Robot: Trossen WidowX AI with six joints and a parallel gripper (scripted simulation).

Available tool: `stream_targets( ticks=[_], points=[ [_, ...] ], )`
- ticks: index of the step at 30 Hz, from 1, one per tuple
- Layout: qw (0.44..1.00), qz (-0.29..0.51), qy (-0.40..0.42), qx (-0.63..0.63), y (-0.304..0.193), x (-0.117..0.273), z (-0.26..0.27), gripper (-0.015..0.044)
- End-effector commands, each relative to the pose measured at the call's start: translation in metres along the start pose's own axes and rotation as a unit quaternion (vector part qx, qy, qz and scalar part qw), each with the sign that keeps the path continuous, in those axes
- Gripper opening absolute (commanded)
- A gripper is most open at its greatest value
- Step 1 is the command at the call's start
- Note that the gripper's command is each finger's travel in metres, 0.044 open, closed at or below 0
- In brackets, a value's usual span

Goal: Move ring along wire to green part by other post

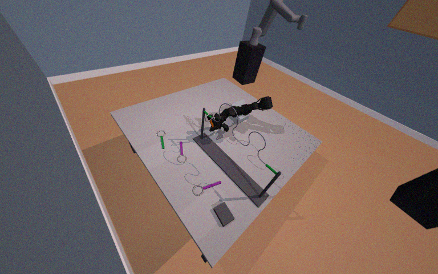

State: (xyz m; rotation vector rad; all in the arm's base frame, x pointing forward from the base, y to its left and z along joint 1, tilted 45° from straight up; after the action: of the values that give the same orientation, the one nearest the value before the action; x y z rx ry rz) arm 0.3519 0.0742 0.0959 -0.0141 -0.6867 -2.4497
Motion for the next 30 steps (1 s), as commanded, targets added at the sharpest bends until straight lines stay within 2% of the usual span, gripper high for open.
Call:
stream_targets(
  ticks=[1, 18, 30],
  points=[
    [1.000, 0.000, -0.001, -0.003, -0.0059, -0.0013, -0.0022, -0.0150],
    [1.000, 0.000, -0.001, -0.003, -0.0061, -0.0014, -0.0023, -0.0150],
    [1.000, 0.000, -0.001, -0.001, -0.0055, 0.0005, -0.0022, 0.0160]
  ],
)
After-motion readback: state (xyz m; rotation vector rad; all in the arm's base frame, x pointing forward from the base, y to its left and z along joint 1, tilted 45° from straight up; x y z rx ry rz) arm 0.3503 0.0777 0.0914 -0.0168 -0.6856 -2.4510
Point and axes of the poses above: the point midway between the two fingers, 35 mm back from their tips, its own x axis back along the fingers, its own z axis across the jaws, y = z × x, the point moved 1 cm from there along x, back along the fingers, and after that the axes turned 14 degrees about -x, right-handed, at the moved point
